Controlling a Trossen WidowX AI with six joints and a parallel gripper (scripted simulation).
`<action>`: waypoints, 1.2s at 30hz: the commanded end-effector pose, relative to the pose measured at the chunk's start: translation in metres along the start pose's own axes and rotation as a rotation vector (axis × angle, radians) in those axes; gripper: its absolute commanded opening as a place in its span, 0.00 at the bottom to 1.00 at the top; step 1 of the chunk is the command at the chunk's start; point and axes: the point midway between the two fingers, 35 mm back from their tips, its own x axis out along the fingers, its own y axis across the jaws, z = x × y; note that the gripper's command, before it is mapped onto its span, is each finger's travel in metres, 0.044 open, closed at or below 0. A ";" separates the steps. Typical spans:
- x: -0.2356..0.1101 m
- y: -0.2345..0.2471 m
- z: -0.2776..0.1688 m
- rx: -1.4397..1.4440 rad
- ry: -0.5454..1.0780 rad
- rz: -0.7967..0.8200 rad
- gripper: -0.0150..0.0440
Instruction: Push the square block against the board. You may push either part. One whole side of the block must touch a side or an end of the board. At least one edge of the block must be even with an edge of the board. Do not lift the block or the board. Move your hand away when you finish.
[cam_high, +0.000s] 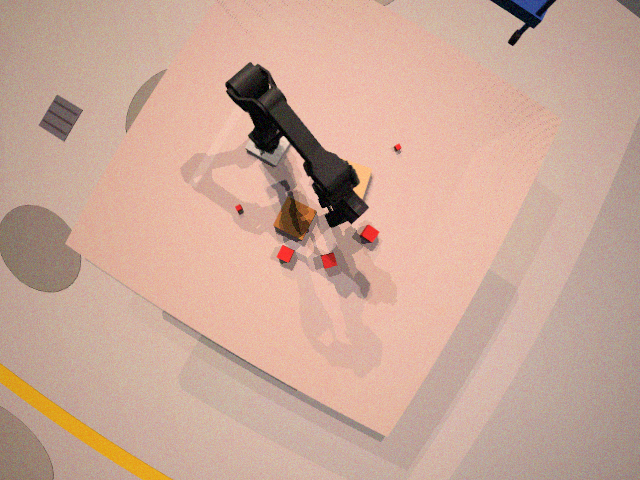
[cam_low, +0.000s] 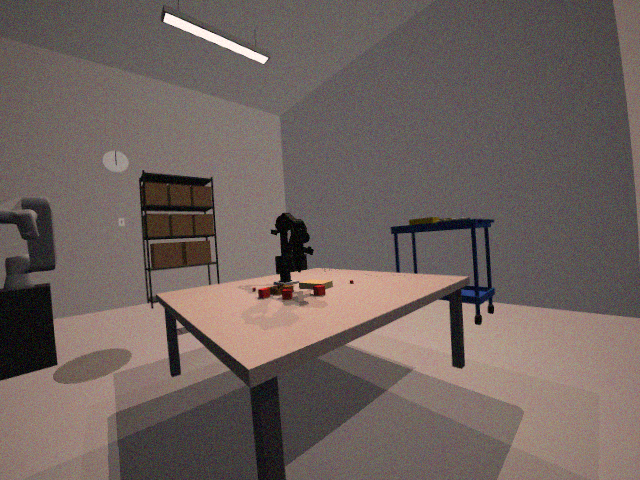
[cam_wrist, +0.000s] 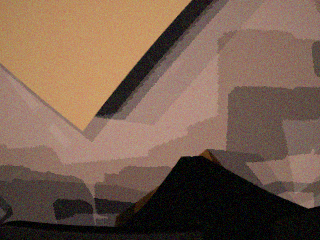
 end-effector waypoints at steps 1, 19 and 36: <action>0.005 -0.007 -0.030 0.142 -0.003 -0.004 0.25; 0.029 0.009 -0.165 0.758 0.002 -0.009 0.25; 0.089 0.020 -0.189 0.877 0.002 -0.010 0.25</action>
